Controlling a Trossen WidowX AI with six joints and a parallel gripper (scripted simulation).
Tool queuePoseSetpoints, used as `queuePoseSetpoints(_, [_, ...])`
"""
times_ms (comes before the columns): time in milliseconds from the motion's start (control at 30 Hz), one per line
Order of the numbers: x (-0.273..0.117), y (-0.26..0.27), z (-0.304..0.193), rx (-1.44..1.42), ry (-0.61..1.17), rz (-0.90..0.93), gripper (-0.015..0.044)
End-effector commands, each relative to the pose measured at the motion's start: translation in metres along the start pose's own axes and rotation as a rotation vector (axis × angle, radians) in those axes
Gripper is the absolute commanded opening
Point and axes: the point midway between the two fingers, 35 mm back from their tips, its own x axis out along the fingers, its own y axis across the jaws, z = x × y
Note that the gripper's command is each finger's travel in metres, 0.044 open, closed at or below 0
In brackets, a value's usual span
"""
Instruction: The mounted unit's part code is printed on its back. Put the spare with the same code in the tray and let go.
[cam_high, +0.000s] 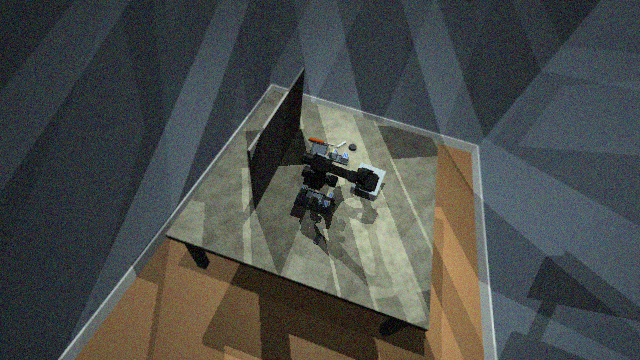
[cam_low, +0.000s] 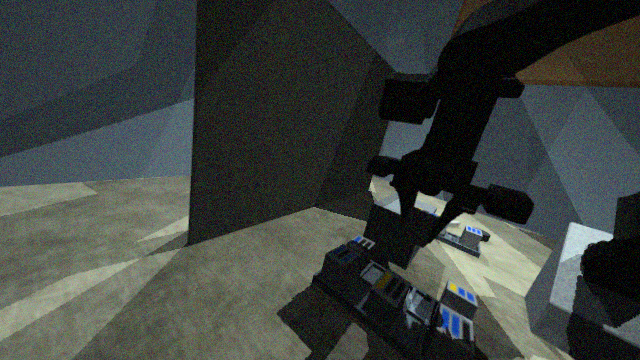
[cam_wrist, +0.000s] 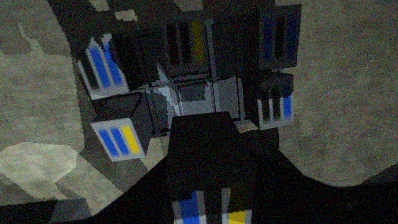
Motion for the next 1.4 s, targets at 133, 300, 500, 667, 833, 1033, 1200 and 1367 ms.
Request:
queuePoseSetpoints(133, [-0.036, -0.005, 0.005, -0.004, 0.001, -0.012, 0.0])
queuePoseSetpoints(300, [-0.058, -0.004, 0.009, -0.008, -0.002, -0.011, 0.0])
queuePoseSetpoints(500, [-0.065, -0.005, 0.009, -0.008, -0.003, -0.011, 0.0])
queuePoseSetpoints(667, [-0.067, -0.019, -0.003, 0.007, 0.004, -0.013, 0.0])
queuePoseSetpoints(833, [-0.071, -0.037, -0.021, 0.021, 0.015, -0.018, 0.0])
queuePoseSetpoints(1033, [-0.075, -0.058, -0.047, 0.027, 0.031, -0.025, 0.0])
queuePoseSetpoints(1200, [-0.079, -0.073, -0.072, 0.039, 0.038, -0.031, 0.0])
queuePoseSetpoints(1367, [-0.082, -0.084, -0.099, 0.053, 0.041, -0.036, 0.0])
